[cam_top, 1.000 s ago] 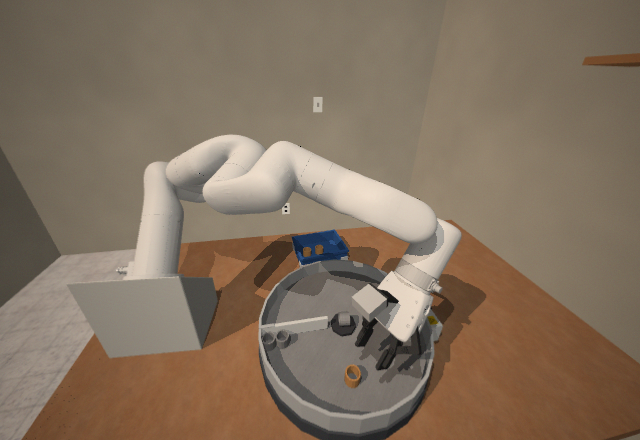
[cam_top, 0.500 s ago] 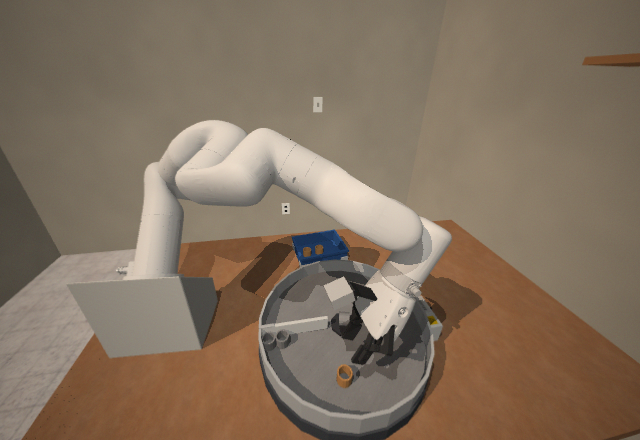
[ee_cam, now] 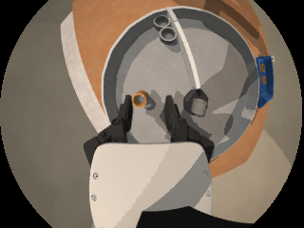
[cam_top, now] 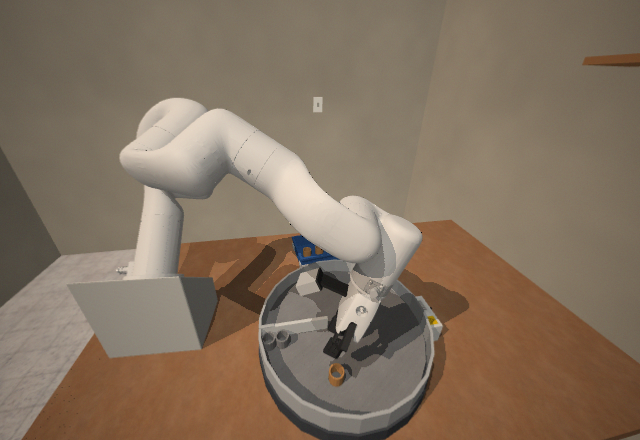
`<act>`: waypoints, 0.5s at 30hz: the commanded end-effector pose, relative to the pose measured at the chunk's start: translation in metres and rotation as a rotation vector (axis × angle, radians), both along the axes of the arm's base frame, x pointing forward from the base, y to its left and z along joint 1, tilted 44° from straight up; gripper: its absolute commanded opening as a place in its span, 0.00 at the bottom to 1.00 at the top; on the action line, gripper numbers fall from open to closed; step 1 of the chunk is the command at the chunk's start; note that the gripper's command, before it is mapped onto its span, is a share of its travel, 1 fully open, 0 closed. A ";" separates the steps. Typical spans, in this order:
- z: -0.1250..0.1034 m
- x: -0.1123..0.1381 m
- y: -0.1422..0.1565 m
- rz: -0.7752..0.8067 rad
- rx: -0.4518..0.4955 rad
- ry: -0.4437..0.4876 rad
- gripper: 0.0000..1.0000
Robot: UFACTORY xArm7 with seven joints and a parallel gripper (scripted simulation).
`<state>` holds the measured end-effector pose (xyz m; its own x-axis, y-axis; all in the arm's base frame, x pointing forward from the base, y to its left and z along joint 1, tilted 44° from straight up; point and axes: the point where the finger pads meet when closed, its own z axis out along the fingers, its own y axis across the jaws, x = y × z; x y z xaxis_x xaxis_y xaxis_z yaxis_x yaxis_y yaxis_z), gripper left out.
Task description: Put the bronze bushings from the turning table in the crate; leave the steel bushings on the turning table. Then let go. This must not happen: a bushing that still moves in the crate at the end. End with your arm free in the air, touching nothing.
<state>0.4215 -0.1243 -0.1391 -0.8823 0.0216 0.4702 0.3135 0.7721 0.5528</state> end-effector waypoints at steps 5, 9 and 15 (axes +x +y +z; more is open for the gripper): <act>0.008 -0.023 0.008 -0.284 -0.052 0.073 0.54; 0.012 -0.035 0.012 -0.412 -0.064 0.121 0.54; 0.015 -0.047 0.017 -0.534 -0.076 0.166 0.54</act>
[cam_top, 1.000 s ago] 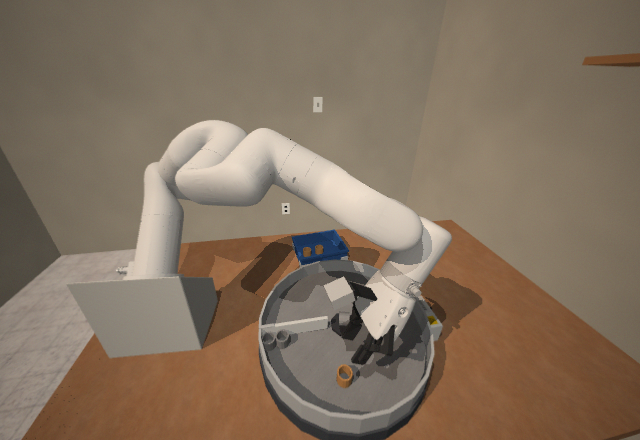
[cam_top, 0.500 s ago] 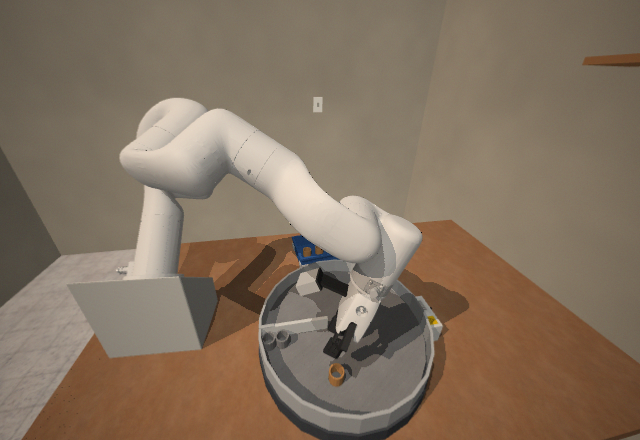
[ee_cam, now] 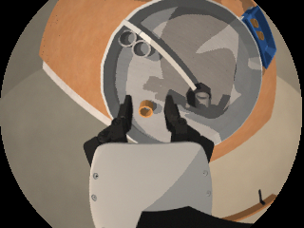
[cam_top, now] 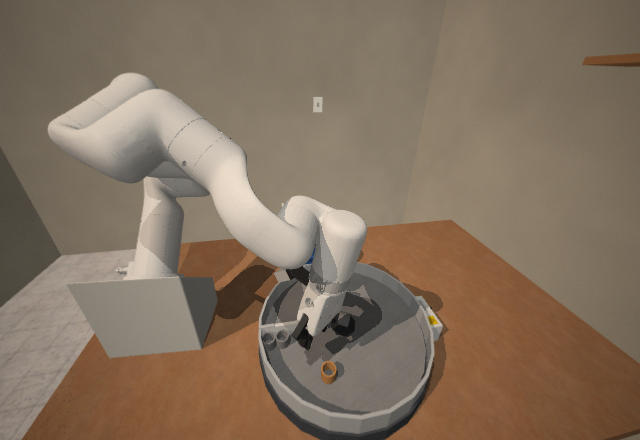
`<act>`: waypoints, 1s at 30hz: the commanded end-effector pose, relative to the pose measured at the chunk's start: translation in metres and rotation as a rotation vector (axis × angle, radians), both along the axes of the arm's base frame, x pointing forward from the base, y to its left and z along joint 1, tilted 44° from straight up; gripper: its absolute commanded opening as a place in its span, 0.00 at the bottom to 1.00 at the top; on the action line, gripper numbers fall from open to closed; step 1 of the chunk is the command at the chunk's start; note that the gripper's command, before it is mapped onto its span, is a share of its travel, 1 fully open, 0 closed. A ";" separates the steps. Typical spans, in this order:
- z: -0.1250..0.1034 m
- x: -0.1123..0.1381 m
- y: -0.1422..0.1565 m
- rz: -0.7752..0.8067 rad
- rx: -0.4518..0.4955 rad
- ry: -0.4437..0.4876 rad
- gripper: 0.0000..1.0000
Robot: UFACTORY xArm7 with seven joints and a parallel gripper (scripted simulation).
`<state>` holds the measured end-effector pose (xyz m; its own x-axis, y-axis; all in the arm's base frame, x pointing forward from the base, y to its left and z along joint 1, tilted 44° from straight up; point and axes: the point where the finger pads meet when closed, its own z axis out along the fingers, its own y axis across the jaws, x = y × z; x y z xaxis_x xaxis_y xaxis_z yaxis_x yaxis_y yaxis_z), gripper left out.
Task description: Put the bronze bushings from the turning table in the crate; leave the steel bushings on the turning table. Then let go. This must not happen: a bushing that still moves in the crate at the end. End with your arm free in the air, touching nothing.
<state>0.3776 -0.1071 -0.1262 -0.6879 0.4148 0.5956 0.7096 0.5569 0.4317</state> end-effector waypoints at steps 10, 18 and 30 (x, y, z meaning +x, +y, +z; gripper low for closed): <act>0.008 -0.022 0.007 -0.281 -0.054 0.080 0.54; 0.010 -0.027 0.009 -0.336 -0.058 0.101 0.54; 0.007 -0.029 0.013 -0.353 -0.067 0.106 0.54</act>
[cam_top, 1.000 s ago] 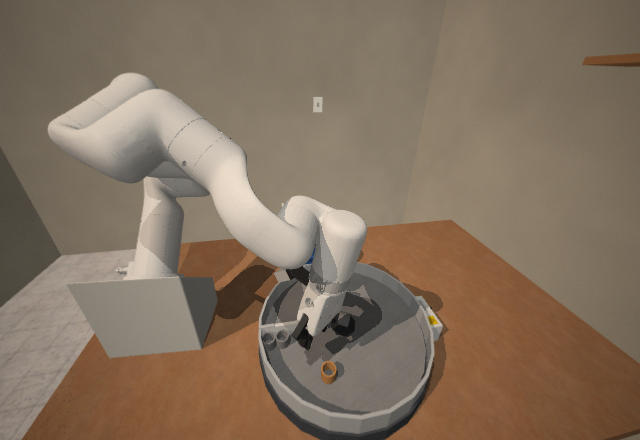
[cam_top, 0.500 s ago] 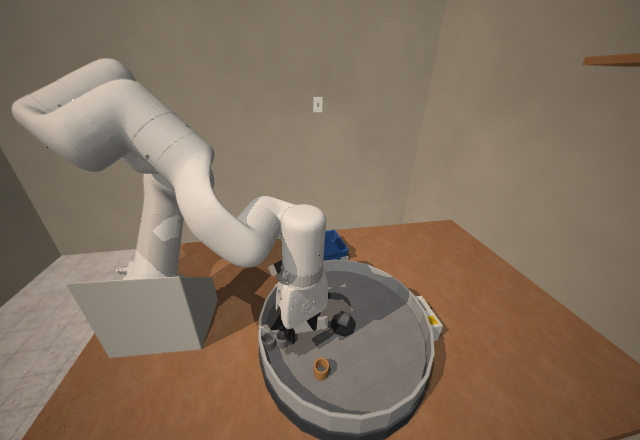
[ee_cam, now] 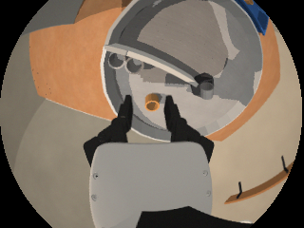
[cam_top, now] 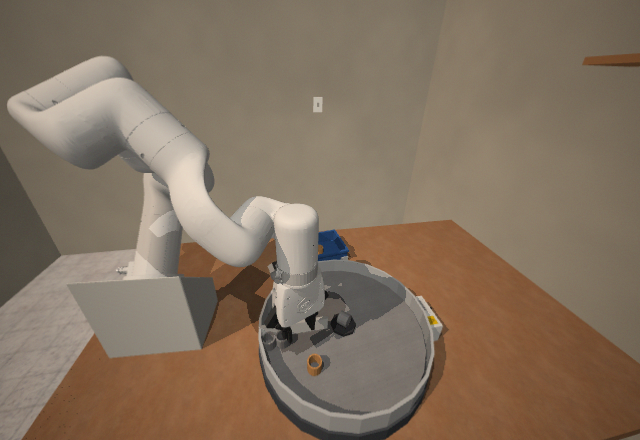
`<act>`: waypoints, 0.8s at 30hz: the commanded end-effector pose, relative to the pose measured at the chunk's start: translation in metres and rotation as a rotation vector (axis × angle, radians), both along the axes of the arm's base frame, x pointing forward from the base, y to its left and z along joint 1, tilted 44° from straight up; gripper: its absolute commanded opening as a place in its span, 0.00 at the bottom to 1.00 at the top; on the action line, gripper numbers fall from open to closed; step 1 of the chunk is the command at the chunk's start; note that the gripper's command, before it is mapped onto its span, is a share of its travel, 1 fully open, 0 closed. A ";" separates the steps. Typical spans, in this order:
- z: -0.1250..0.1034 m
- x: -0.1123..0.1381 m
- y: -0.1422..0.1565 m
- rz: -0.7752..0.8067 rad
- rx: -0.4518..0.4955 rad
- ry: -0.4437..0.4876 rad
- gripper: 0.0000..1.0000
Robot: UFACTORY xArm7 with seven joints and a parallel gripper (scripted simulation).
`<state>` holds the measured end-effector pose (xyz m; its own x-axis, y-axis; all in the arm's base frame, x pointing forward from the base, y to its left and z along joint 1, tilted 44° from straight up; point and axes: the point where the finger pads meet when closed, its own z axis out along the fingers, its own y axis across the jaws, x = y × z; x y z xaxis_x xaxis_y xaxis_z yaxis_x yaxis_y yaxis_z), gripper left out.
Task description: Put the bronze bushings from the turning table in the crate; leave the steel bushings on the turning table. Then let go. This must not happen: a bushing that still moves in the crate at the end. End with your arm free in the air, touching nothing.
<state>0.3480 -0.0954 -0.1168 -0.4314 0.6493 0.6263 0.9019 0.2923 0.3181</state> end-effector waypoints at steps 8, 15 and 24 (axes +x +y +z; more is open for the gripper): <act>-0.040 0.001 0.037 -0.001 -0.010 -0.001 0.54; -0.045 0.001 0.042 -0.001 -0.010 -0.001 0.54; -0.045 0.001 0.042 -0.001 -0.010 -0.001 0.54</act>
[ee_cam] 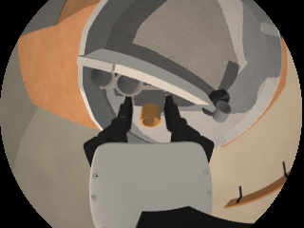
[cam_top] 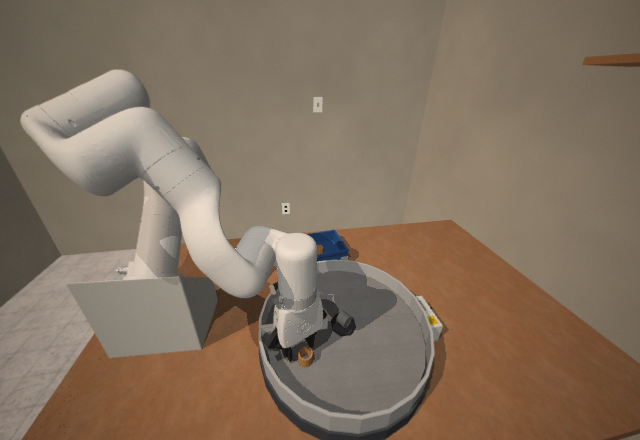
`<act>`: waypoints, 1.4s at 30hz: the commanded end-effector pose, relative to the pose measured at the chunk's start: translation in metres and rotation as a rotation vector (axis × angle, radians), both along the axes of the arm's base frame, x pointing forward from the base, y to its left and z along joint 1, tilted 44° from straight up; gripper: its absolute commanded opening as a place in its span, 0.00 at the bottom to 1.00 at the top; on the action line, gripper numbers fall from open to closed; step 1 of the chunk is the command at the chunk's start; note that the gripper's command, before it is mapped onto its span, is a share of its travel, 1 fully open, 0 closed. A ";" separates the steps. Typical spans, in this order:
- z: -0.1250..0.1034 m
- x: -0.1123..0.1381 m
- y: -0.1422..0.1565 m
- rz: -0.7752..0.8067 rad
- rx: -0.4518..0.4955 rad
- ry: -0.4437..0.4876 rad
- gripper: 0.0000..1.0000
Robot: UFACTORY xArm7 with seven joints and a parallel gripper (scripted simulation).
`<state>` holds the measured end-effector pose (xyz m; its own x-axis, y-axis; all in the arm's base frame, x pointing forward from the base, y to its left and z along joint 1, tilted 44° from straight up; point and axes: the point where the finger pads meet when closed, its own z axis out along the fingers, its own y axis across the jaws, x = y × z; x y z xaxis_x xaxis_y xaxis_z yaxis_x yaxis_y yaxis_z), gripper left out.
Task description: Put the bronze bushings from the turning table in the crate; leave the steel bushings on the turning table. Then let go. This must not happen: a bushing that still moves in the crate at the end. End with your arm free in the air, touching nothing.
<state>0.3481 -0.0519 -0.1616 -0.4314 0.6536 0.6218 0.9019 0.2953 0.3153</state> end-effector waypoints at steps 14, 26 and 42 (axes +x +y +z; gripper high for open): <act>0.000 0.001 -0.002 -0.002 -0.003 -0.002 0.54; 0.000 0.001 -0.002 -0.002 -0.003 -0.002 0.00; 0.000 0.001 -0.002 -0.002 -0.003 -0.002 0.00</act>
<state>0.3481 -0.0516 -0.1617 -0.4316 0.6532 0.6221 0.9018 0.2955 0.3153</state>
